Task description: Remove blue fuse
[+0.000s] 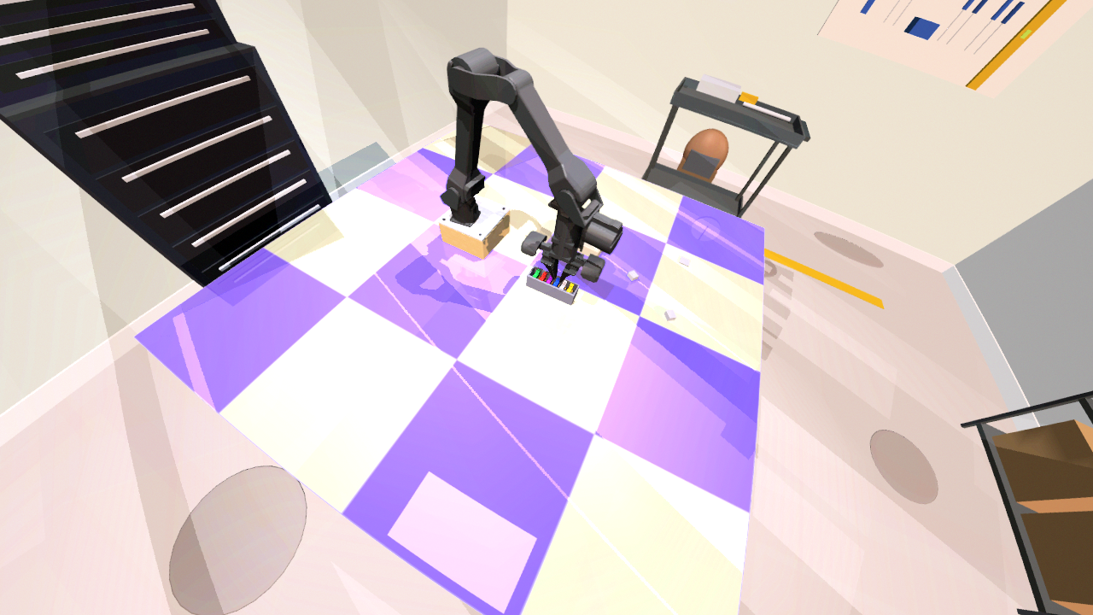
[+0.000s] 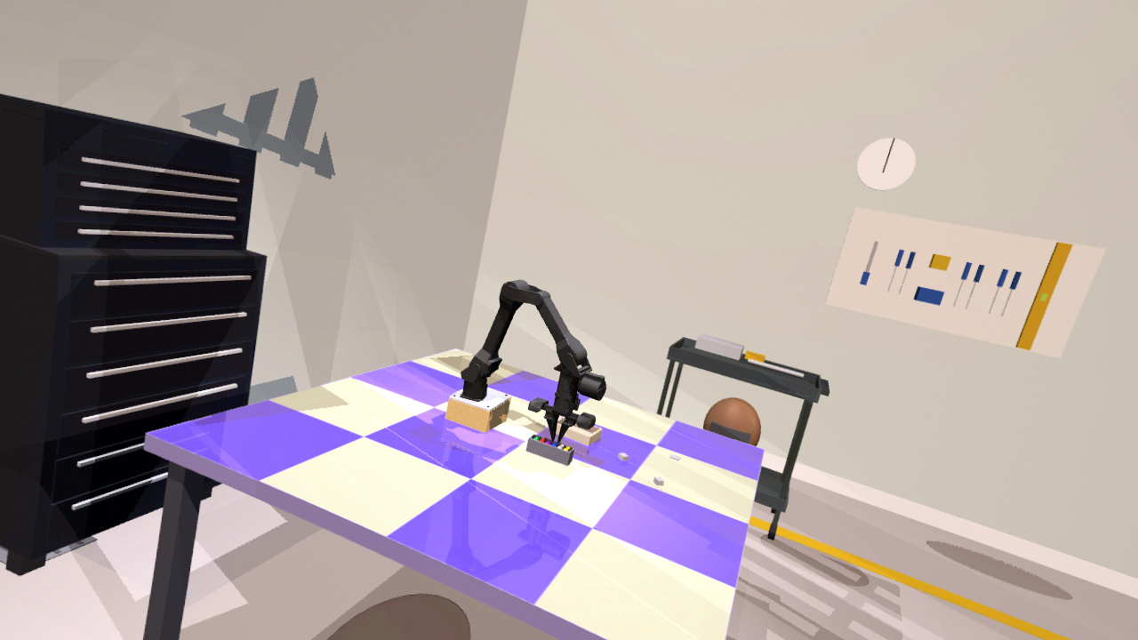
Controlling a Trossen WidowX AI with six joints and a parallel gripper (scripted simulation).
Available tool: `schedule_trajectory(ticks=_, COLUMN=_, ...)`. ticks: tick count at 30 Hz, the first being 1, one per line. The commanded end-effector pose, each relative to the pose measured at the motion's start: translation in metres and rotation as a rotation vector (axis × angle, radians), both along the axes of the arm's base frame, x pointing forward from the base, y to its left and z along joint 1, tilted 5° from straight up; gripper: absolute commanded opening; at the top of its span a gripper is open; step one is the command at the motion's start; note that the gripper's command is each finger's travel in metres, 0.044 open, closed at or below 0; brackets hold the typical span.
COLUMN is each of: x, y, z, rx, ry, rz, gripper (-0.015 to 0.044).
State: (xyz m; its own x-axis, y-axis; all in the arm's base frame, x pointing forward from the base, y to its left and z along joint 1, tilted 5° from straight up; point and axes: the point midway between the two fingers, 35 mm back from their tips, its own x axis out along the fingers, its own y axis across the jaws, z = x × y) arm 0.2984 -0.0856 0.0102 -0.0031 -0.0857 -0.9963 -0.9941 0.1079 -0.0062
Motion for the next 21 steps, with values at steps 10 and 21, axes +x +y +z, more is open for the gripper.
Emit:
schedule_trajectory(ticks=10, x=-0.0019, y=0.0005, z=-0.006, rx=0.005, ry=0.007, rz=0.003, gripper=0.0068)
schedule_trajectory(ticks=21, x=-0.002, y=-0.0002, z=-0.015, rx=0.005, ry=0.007, rz=0.003, gripper=0.0068)
